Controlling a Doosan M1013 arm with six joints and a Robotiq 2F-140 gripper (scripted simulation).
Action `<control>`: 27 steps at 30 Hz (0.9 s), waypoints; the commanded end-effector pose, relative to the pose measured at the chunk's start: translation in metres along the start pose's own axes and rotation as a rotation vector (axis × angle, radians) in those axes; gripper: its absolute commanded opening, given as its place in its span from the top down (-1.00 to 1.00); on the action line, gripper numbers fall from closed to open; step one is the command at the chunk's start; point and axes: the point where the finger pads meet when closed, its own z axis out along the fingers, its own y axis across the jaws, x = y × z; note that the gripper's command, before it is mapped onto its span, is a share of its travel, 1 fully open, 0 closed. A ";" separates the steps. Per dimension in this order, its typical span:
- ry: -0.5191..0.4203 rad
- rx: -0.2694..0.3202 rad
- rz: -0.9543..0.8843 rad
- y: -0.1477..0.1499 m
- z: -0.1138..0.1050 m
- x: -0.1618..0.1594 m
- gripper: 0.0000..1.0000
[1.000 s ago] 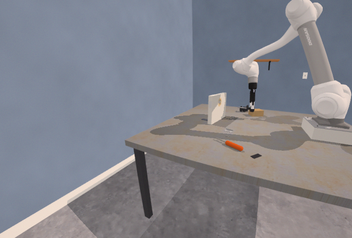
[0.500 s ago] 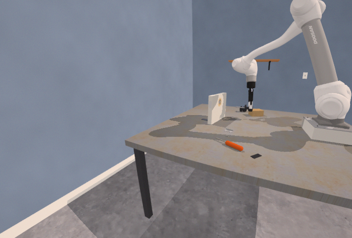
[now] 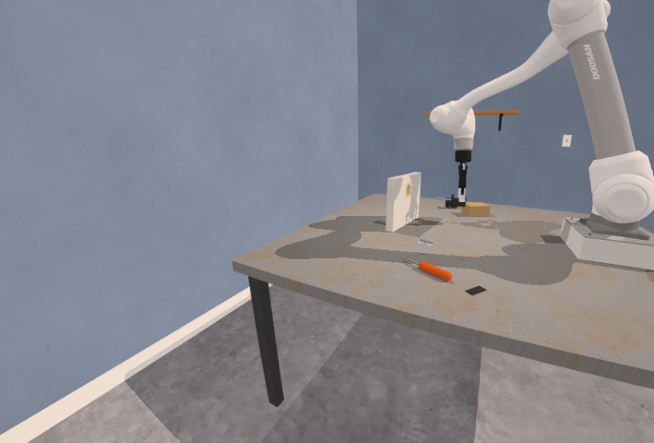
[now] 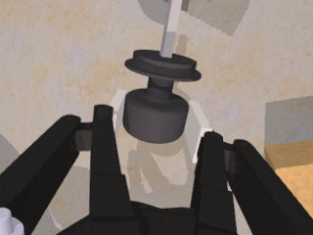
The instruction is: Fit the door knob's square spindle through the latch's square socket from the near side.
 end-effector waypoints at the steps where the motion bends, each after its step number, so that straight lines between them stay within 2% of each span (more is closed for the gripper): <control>1: -0.006 -0.047 0.034 -0.003 -0.001 0.002 0.16; 4: -0.006 -0.064 0.046 -0.017 -0.003 0.012 0.16; 12: -0.007 -0.067 0.048 -0.026 -0.005 0.019 0.16; 19: -0.014 -0.140 0.101 -0.036 -0.006 0.025 0.16; 21: -0.014 -0.140 0.101 -0.047 -0.008 0.034 0.16; 27: -0.014 -0.140 0.101 -0.052 -0.009 0.037 0.16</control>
